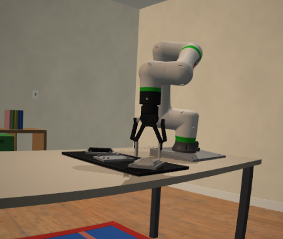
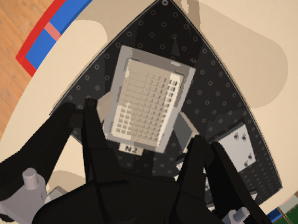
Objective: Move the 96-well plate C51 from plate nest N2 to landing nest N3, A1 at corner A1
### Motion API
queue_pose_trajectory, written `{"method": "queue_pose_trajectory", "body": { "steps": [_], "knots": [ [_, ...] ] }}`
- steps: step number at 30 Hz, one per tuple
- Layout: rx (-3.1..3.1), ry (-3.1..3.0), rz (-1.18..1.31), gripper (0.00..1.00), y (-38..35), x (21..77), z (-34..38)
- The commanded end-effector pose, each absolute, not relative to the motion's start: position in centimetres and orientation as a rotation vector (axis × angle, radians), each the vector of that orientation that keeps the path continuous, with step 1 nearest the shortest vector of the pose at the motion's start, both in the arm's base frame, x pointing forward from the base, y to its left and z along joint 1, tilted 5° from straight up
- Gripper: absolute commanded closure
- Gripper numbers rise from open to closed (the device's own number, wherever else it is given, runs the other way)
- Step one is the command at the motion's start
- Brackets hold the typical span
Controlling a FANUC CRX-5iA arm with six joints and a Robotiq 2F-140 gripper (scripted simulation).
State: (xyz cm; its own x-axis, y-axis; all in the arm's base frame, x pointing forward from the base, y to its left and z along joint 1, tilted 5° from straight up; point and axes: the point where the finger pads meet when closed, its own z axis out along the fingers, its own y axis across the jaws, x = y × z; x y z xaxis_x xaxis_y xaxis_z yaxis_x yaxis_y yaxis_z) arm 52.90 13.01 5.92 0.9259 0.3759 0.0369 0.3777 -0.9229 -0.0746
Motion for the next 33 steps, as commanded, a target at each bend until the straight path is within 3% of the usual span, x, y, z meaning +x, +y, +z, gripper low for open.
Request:
{"method": "queue_pose_trajectory", "body": {
  "steps": [1,33],
  "knots": [
    [-3.004,-0.589,-0.034,0.34,13.0,52.9,5.9],
    [-3.004,-0.589,-0.034,0.34,13.1,52.9,4.9]
  ]
}}
